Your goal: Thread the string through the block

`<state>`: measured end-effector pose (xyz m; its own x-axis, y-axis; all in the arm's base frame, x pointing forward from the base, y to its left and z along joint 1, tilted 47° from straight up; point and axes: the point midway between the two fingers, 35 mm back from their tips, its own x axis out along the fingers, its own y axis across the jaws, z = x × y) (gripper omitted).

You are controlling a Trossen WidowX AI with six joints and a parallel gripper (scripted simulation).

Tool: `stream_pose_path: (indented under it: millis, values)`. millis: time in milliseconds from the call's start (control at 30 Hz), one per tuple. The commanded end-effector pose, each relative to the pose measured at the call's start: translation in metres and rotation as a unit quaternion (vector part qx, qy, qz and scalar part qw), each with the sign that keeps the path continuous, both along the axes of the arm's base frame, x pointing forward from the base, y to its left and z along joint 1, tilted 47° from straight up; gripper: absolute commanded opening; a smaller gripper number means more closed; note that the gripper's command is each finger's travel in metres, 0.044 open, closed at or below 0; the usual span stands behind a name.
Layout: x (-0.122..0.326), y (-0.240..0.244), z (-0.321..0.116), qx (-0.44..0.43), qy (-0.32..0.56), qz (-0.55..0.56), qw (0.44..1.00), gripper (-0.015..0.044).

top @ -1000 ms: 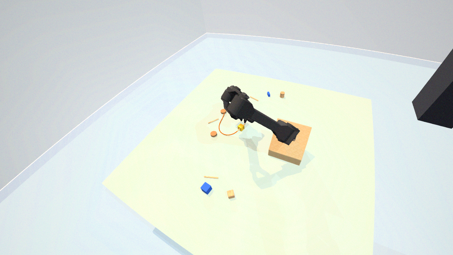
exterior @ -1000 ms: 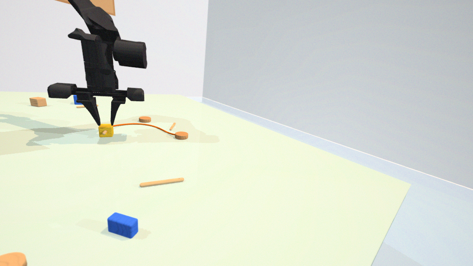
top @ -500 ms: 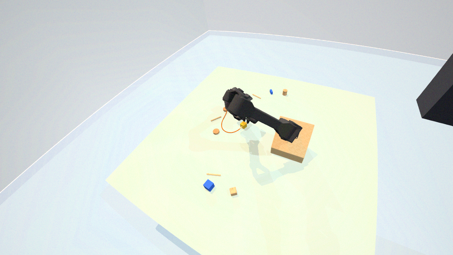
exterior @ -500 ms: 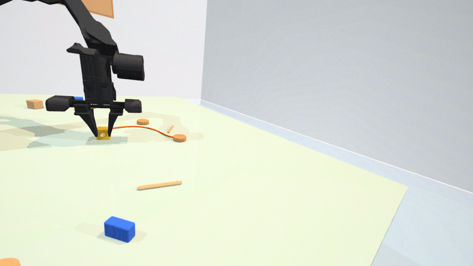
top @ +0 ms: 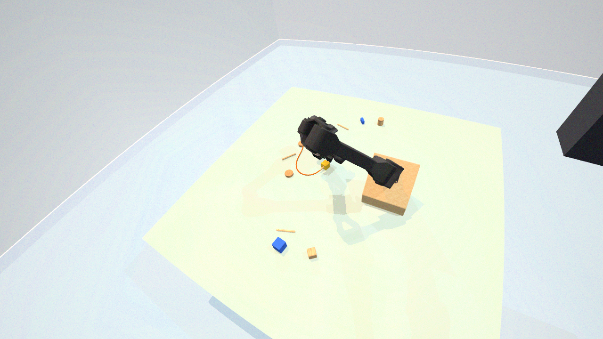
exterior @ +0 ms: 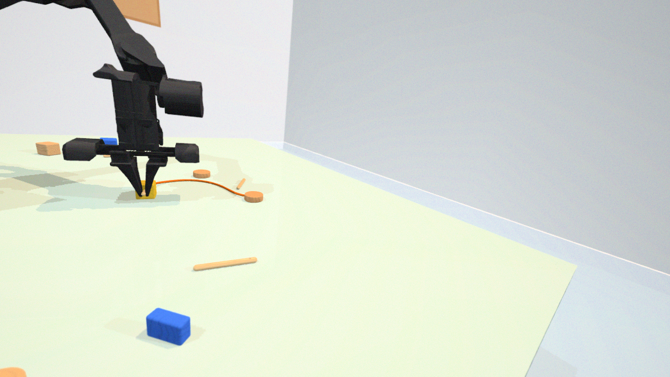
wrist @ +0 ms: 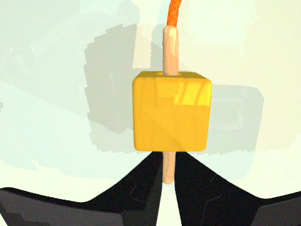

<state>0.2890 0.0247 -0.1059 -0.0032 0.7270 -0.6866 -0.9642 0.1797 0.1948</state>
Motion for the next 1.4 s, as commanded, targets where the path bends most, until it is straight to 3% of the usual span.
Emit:
stream_pose_path:
  millis: [0,300,1367]
  values:
    - [0.0,0.0,0.0,0.0,0.0,0.0,1.0,0.0]
    - [-0.001,0.001,-0.004,0.049,-0.006,-0.012,0.999,0.0]
    - [-0.008,-0.016,-0.021,0.049,-0.006,-0.006,0.999,0.0]
